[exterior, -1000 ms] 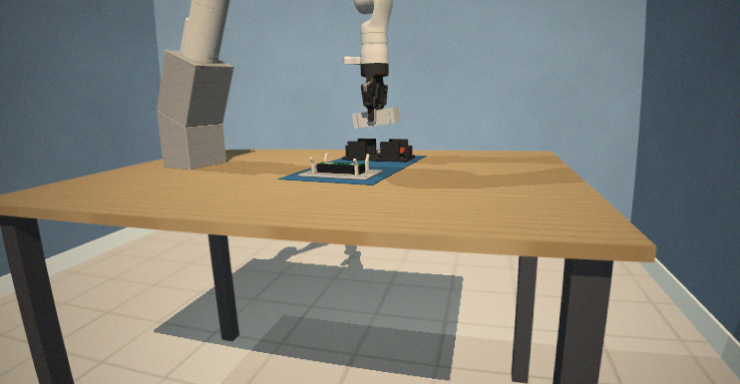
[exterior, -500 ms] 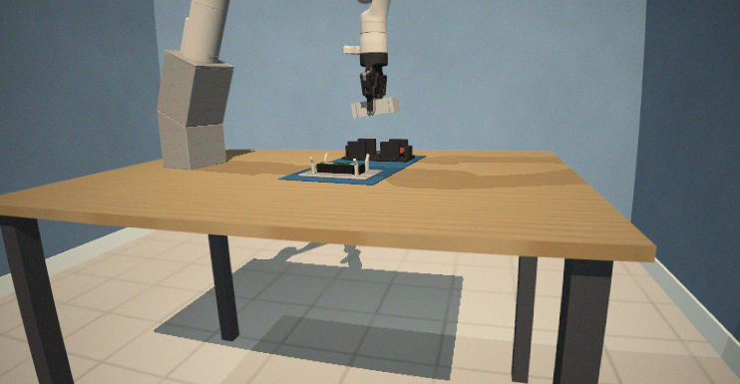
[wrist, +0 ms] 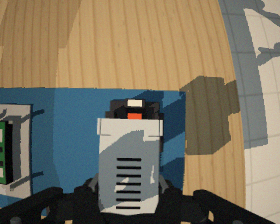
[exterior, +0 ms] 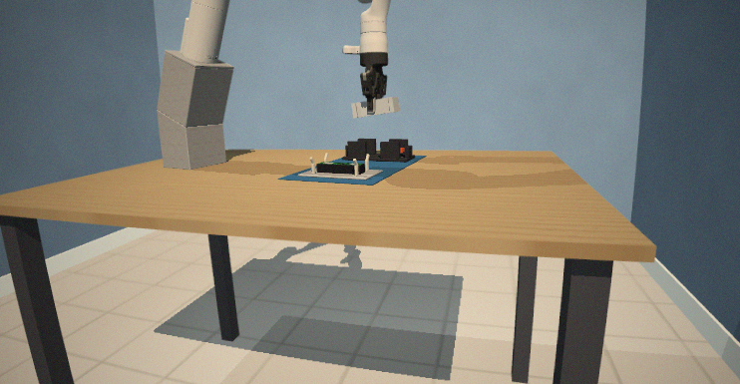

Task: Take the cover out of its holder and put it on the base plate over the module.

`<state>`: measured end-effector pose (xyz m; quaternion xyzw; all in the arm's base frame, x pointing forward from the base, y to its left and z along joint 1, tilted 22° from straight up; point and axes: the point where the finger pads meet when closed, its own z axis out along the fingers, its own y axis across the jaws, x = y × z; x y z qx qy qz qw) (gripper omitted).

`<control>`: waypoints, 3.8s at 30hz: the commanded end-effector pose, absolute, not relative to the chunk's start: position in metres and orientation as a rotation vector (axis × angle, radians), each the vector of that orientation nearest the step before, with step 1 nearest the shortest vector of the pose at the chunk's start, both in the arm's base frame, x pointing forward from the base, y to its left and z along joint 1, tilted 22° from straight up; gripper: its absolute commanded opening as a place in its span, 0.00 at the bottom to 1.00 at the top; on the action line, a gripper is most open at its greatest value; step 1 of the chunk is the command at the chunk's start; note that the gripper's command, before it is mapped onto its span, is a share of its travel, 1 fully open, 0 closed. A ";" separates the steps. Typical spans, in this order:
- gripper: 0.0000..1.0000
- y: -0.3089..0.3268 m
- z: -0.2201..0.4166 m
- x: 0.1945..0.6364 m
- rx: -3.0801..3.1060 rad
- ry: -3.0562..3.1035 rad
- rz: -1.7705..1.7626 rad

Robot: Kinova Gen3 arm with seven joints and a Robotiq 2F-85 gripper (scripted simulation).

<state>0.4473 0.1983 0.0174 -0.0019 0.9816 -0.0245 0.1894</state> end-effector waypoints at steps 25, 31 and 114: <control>0.00 0.199 0.018 0.448 -0.005 2.759 -0.067; 0.00 0.199 0.018 0.448 -0.005 2.759 -0.067; 0.00 -0.029 -0.041 0.473 -0.003 2.750 -0.053</control>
